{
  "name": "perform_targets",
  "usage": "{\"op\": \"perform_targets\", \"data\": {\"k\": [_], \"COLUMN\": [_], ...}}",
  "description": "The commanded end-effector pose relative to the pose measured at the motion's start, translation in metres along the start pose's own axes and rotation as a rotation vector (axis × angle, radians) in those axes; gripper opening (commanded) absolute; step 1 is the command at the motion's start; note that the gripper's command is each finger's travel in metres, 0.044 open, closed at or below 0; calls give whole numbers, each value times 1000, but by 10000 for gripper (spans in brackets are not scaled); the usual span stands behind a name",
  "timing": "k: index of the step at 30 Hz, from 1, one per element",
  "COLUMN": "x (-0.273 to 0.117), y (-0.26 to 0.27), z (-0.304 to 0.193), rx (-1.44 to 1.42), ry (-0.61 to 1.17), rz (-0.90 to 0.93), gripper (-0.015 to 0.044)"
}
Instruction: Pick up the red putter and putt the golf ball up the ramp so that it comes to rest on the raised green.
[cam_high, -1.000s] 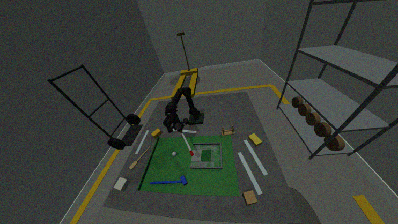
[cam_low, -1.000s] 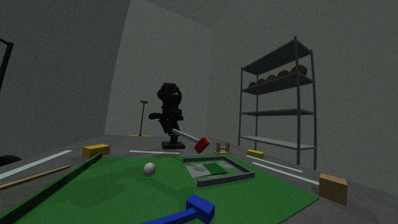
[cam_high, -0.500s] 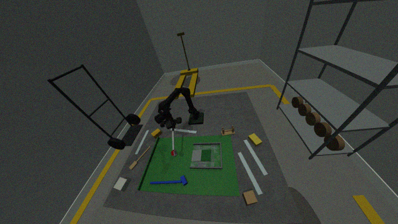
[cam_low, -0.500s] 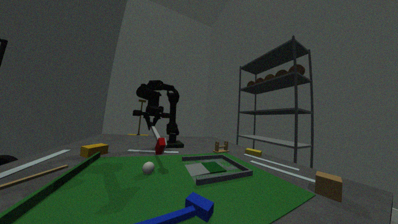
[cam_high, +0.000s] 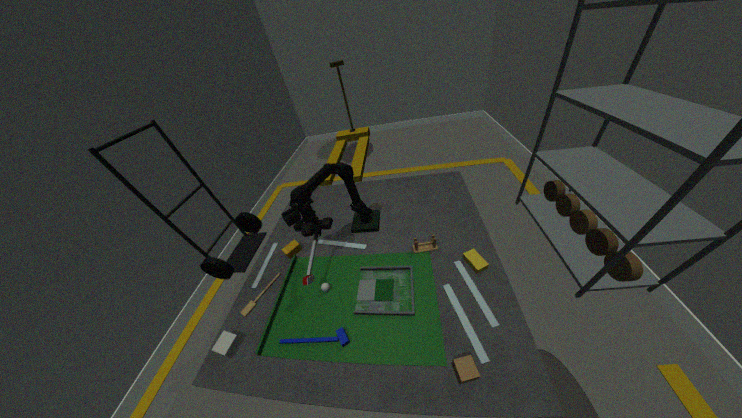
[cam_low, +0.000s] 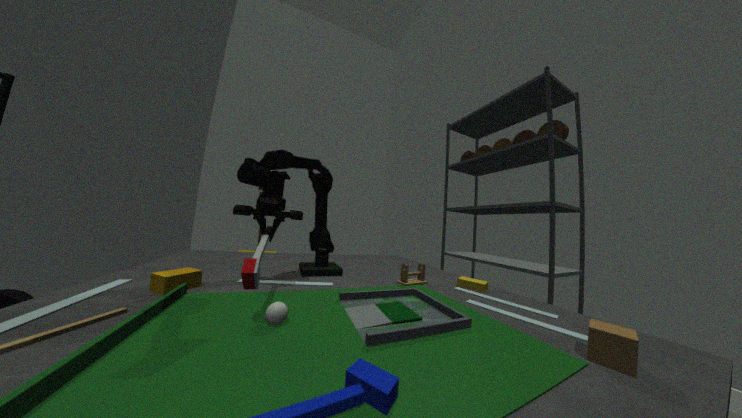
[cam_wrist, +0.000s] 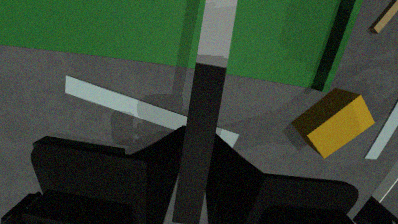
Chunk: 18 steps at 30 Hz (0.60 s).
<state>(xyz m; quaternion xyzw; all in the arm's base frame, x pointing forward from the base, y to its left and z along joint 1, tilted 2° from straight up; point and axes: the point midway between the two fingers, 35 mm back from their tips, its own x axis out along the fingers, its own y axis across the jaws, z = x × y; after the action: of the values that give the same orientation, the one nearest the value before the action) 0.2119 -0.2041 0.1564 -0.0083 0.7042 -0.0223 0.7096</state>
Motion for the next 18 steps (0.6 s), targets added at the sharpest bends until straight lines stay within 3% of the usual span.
{"op": "perform_targets", "data": {"k": [1, 18], "x": [11, 45], "y": [-1, -1], "z": [-1, -2], "rx": [9, 9], "ry": [4, 4], "rz": [0, 0], "gripper": [0, 0]}}
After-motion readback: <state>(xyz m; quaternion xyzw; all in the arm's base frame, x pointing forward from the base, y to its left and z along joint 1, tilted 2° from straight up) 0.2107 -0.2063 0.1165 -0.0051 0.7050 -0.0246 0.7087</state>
